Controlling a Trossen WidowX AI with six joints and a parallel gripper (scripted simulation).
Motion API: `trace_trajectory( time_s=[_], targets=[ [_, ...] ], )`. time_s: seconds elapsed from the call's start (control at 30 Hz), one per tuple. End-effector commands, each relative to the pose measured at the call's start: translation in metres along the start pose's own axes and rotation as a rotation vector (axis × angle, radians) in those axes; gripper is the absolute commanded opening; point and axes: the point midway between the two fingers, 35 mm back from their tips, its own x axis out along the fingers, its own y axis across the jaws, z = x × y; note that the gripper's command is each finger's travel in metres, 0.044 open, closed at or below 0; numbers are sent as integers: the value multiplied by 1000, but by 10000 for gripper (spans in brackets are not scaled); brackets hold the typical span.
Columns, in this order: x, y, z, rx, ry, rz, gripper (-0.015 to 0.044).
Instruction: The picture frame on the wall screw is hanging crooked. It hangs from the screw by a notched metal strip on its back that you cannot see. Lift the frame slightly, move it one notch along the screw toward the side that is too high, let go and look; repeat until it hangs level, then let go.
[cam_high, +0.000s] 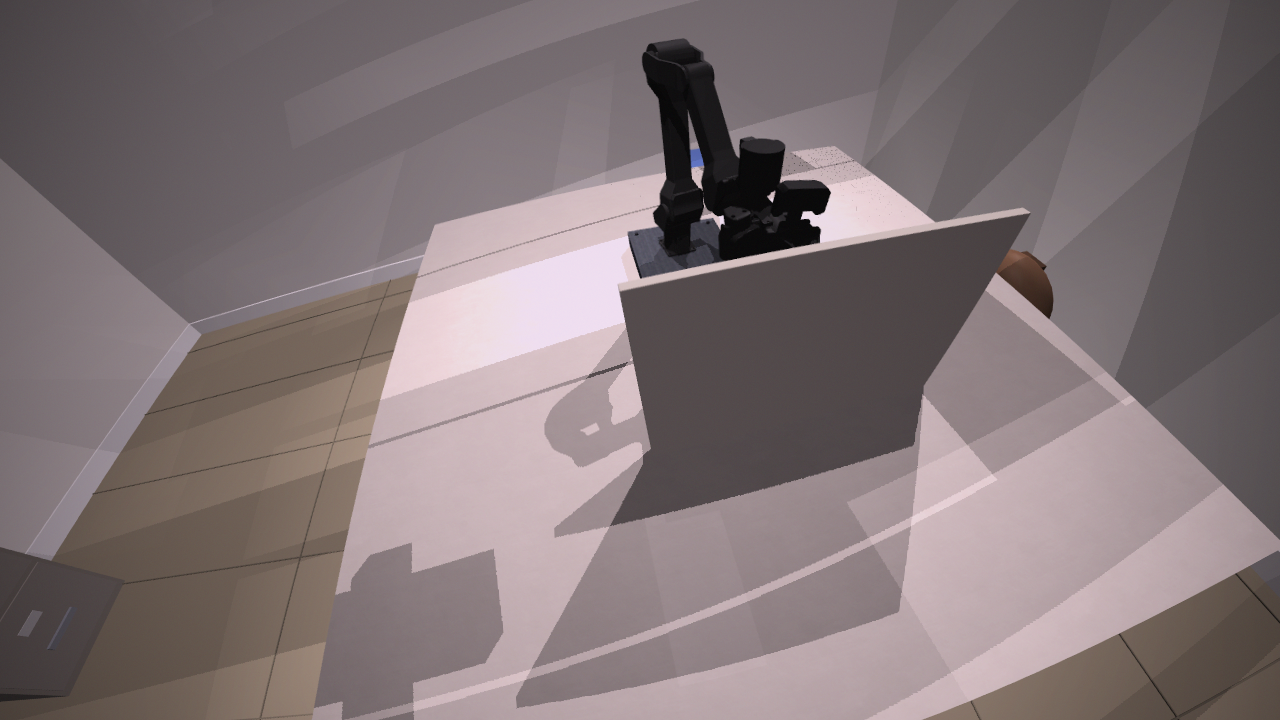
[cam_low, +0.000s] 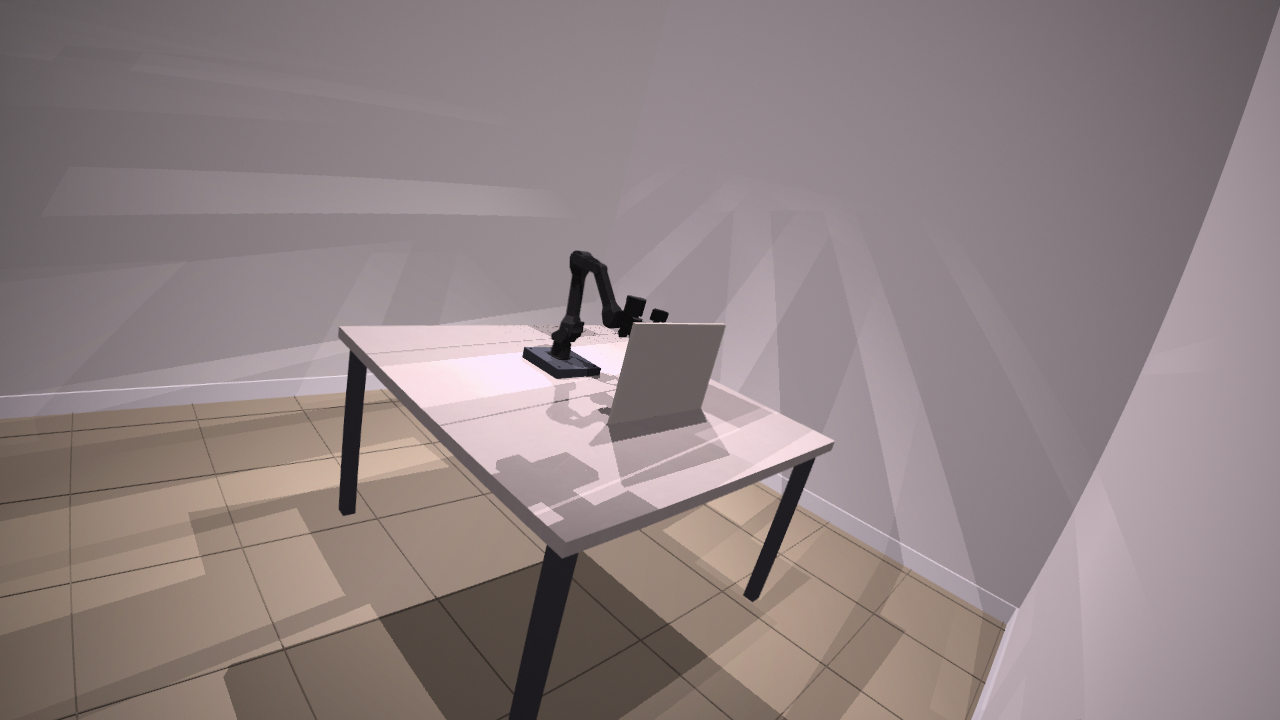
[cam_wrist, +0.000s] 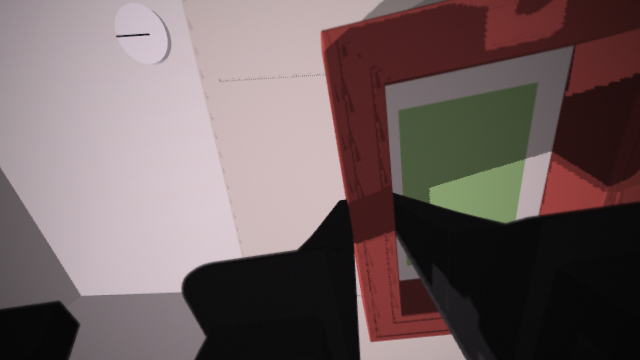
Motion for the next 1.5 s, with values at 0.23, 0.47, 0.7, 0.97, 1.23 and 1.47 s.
trace_trajectory(
  time_s=[0.23, 0.47, 0.7, 0.97, 1.23, 1.47],
  targets=[
    [0, -3, 0, 5, 2, 6, 0],
    [0, -5, 0, 5, 2, 6, 0],
    [0, -5, 0, 1, 0, 3, 0],
    [0, -6, 0, 6, 0, 2, 0],
    [0, -6, 0, 43, 1, 2, 0],
    [0, -7, 0, 100, 1, 2, 0]
  ],
)
